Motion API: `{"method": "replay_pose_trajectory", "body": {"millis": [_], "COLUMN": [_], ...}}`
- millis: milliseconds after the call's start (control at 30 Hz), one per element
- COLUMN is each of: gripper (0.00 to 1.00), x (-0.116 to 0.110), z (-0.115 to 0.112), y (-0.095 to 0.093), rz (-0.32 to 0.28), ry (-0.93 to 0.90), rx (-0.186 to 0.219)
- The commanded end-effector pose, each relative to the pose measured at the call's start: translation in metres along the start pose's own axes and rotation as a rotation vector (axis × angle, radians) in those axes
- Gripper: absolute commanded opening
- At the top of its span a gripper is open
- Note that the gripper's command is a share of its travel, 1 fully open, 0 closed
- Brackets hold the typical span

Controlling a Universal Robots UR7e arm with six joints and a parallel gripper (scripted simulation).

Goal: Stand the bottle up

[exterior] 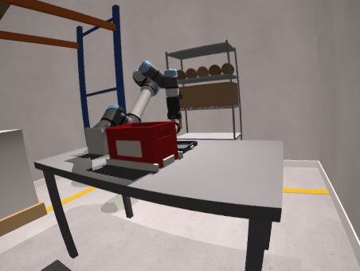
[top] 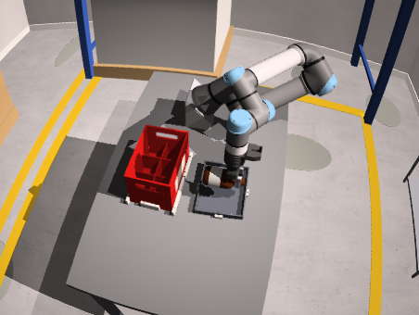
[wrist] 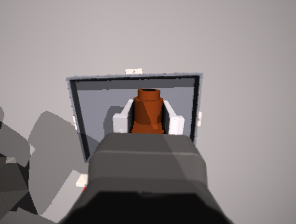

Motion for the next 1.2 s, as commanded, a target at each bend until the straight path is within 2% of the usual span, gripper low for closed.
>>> {"method": "replay_pose_trajectory", "body": {"millis": [0, 1167], "gripper": [0.0, 0.0], "x": [0.0, 0.0], "z": [0.0, 0.0], "y": [0.015, 0.066], "rz": [-0.002, -0.002], "ry": [0.003, 0.002], "rx": [-0.003, -0.003]}}
Point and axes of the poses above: the point where the finger pads meet when closed, its own y axis back along the fingers, its own z axis across the jaws, x = y × z, the point moved 9 cm from there along y, back along the fingers, and after that the axes turned 2 degrees about -y, right-handed, at the moved point
